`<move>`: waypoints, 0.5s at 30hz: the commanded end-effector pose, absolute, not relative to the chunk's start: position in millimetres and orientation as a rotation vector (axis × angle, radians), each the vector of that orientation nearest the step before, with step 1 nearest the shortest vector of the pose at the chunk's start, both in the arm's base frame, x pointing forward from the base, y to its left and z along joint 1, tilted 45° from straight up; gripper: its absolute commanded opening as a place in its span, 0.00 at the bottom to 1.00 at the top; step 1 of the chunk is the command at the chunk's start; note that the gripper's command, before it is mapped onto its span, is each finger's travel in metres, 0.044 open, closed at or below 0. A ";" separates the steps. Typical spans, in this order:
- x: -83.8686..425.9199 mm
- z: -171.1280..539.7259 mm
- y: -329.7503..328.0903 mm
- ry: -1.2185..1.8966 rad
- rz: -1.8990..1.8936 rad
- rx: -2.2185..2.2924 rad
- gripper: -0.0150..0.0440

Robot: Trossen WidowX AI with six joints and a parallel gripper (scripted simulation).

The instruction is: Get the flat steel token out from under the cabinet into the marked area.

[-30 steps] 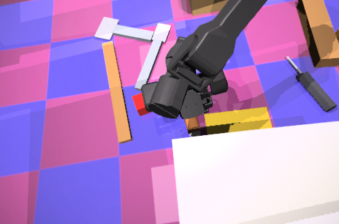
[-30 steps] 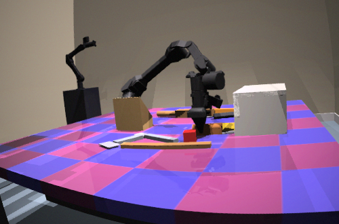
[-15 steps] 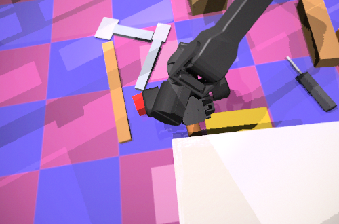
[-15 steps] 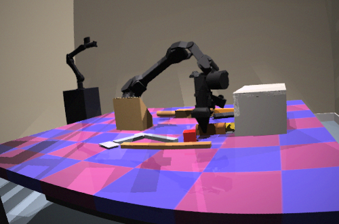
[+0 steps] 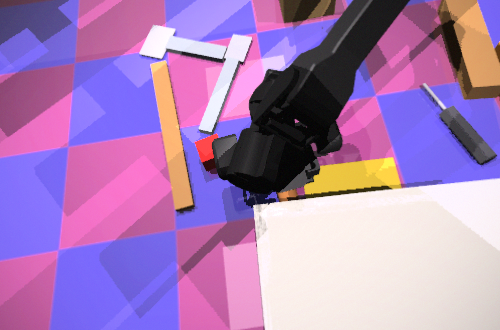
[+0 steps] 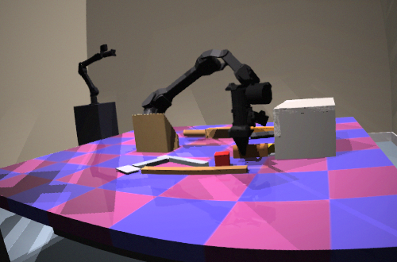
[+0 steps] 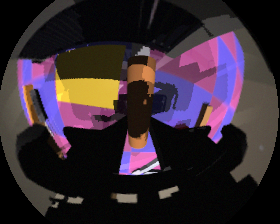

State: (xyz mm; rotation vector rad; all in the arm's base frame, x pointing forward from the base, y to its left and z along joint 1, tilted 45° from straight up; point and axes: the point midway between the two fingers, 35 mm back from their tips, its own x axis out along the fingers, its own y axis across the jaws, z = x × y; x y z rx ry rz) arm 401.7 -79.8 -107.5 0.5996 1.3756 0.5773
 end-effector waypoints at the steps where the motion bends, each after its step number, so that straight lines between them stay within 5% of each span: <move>1: 404.5 -105.4 -77.5 1.375 0.575 0.601 0.25; 15: 404.6 -93.5 -63.7 1.375 0.576 0.602 0.25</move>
